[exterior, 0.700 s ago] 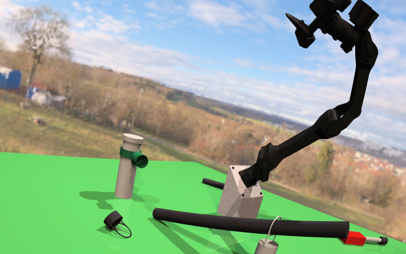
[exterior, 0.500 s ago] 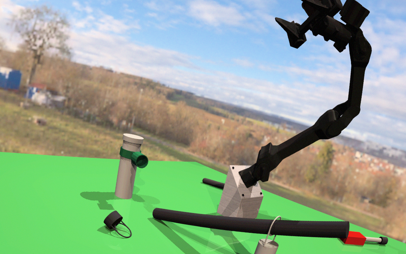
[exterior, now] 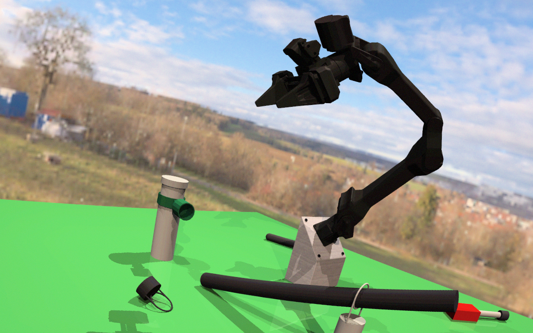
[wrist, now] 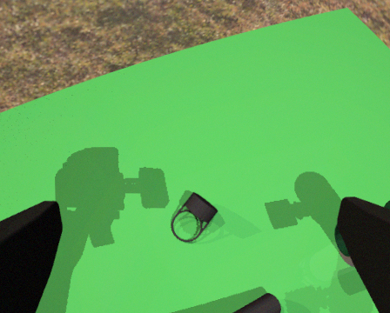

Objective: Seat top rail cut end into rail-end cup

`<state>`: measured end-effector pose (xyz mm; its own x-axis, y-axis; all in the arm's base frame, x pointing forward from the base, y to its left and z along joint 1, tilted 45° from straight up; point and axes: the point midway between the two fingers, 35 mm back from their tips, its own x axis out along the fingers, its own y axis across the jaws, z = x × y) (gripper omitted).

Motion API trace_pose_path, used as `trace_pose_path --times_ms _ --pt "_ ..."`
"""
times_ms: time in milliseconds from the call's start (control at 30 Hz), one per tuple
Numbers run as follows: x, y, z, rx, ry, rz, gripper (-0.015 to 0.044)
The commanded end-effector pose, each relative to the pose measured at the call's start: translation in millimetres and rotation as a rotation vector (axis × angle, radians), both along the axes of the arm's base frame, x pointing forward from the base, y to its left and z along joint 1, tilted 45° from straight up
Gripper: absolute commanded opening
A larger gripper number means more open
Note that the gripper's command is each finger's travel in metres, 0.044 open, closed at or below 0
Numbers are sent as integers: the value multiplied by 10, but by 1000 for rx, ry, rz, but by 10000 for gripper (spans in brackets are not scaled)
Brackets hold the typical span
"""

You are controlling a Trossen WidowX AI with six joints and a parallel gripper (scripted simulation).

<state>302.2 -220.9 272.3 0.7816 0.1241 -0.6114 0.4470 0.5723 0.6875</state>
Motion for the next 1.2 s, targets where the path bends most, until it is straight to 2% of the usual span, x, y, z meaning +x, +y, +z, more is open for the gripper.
trace_pose_path --times_ms 0,233,533,633,1033,1167 --pt "-16 284 -657 -12 5 237 440" --pt "-220 854 -1446 -16 -71 544 440" --pt "-224 849 -1511 -52 -88 580 440" --pt "-191 721 -1641 -187 -129 669 440" --pt "-143 -18 -2629 -1050 -360 1269 440" --pt "-149 -53 -2692 -1097 -373 1304 440"
